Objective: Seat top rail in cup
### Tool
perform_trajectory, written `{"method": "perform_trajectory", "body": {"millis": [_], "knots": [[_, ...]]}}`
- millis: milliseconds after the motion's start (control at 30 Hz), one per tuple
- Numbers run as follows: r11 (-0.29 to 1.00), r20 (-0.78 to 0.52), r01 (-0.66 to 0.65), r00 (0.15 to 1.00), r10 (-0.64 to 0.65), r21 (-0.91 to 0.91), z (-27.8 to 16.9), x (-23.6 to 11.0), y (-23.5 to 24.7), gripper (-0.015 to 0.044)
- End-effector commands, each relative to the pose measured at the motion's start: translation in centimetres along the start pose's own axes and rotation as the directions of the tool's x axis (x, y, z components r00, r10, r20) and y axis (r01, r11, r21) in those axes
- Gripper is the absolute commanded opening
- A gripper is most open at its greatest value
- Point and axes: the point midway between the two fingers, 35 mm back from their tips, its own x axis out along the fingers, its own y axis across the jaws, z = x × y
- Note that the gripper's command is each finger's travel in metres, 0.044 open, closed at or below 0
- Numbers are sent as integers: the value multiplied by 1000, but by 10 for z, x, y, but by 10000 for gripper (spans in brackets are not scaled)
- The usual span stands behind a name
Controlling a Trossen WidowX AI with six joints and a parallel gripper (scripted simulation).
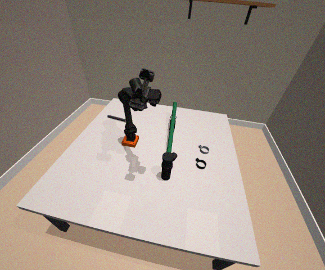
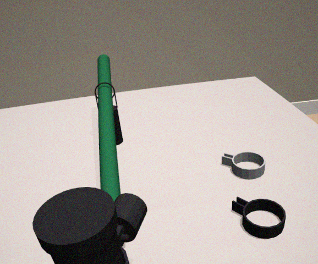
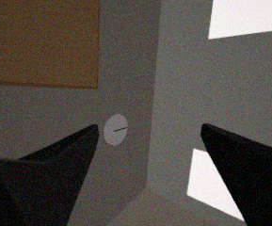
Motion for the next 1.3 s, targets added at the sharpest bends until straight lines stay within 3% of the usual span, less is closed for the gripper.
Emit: {"method": "perform_trajectory", "body": {"millis": [0,133,267,433,667,833,1000,1267], "knots": [[1000,9,-6,1000,6,12,2,0,1,426],[956,190,-167,974,122,242,52,-11,14,440],[798,410,-417,881,237,434,111,-39,24,440],[473,659,-722,676,328,505,176,-94,23,440],[25,850,-925,357,388,378,227,-176,14,440],[-292,904,-928,94,417,231,243,-243,5,440],[-563,883,-819,-175,436,115,242,-311,-6,440],[-825,705,-554,-539,460,114,205,-406,-23,440]]}}
